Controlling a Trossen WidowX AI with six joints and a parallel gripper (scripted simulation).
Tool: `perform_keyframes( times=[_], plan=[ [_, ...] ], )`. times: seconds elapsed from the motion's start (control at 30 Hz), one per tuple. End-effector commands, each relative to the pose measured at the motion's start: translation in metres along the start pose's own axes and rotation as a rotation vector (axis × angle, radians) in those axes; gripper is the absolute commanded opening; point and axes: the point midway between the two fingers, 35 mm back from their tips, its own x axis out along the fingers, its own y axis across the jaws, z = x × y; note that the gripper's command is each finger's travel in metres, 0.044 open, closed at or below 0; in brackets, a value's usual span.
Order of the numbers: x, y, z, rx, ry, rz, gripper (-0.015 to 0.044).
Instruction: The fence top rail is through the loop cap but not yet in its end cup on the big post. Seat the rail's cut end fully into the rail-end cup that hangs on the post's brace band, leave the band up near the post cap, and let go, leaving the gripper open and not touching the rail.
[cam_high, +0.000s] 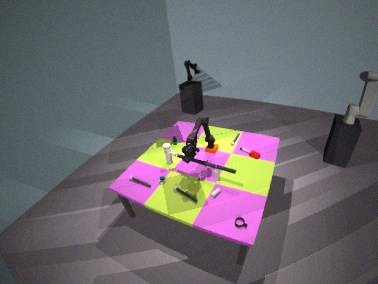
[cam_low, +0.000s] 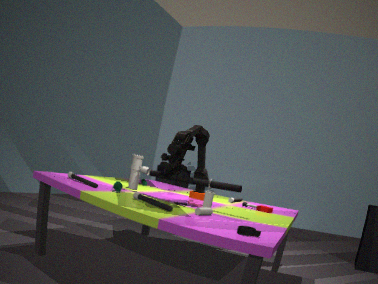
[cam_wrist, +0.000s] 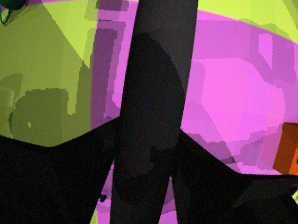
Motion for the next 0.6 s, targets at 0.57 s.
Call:
perform_keyframes(
  times=[0.57],
  plan=[
    [0.001, 0.004, 0.017, -0.003, -0.002, 0.006, 0.0000]
  ],
)
